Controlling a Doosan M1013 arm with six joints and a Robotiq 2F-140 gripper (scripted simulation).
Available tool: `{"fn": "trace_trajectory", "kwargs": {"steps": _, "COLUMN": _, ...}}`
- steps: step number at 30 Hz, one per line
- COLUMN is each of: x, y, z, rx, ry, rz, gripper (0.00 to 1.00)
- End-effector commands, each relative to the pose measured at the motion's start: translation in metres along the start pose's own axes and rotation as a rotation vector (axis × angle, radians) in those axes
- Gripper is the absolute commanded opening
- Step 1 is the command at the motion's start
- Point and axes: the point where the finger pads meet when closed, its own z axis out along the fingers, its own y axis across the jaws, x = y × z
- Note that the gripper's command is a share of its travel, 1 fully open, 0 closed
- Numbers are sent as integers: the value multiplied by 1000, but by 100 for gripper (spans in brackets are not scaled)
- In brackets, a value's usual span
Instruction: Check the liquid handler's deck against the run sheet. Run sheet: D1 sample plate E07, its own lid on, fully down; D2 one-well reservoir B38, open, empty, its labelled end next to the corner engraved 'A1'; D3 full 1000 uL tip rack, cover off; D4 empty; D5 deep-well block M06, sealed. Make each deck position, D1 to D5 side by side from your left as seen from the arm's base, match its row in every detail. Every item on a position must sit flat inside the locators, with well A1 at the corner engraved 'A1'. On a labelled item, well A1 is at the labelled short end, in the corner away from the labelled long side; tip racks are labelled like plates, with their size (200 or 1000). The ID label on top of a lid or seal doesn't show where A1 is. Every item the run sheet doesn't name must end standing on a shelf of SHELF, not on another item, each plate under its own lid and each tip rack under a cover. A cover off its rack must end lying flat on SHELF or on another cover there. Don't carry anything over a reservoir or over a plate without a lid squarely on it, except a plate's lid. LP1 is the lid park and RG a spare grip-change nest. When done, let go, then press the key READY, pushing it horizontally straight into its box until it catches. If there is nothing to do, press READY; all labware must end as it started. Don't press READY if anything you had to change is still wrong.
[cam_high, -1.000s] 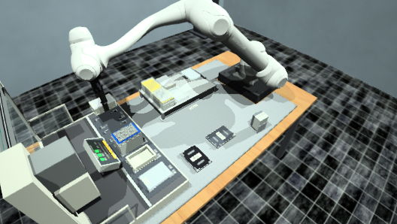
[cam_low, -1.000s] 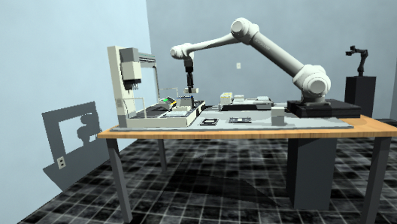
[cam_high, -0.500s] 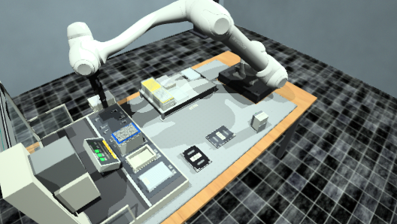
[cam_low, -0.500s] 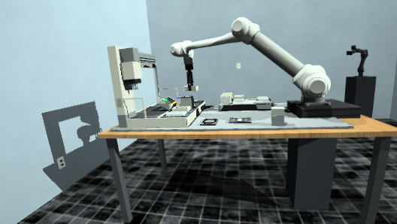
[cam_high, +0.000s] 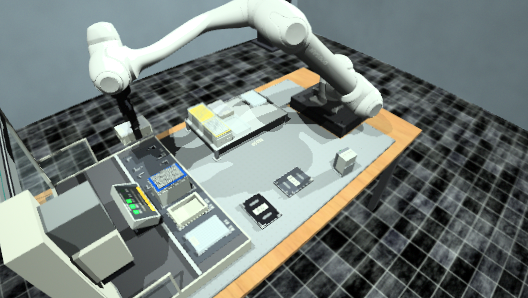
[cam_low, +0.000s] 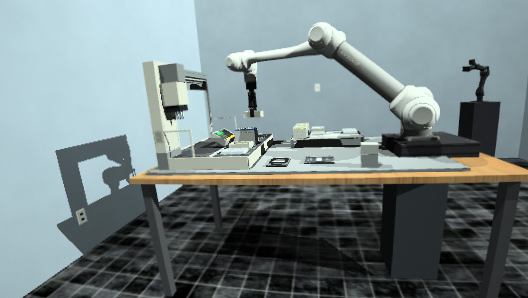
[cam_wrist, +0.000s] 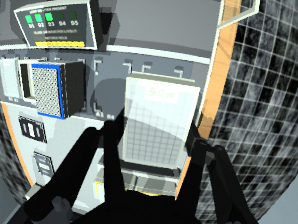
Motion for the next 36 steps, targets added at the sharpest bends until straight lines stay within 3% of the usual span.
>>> {"fn": "trace_trajectory", "kwargs": {"steps": 1, "x": 0, "y": 0, "z": -2, "rx": 0, "ry": 2, "rz": 0, "gripper": 10}}
{"fn": "trace_trajectory", "kwargs": {"steps": 36, "x": 0, "y": 0, "z": -54, "rx": 0, "ry": 2, "rz": 0, "gripper": 10}}
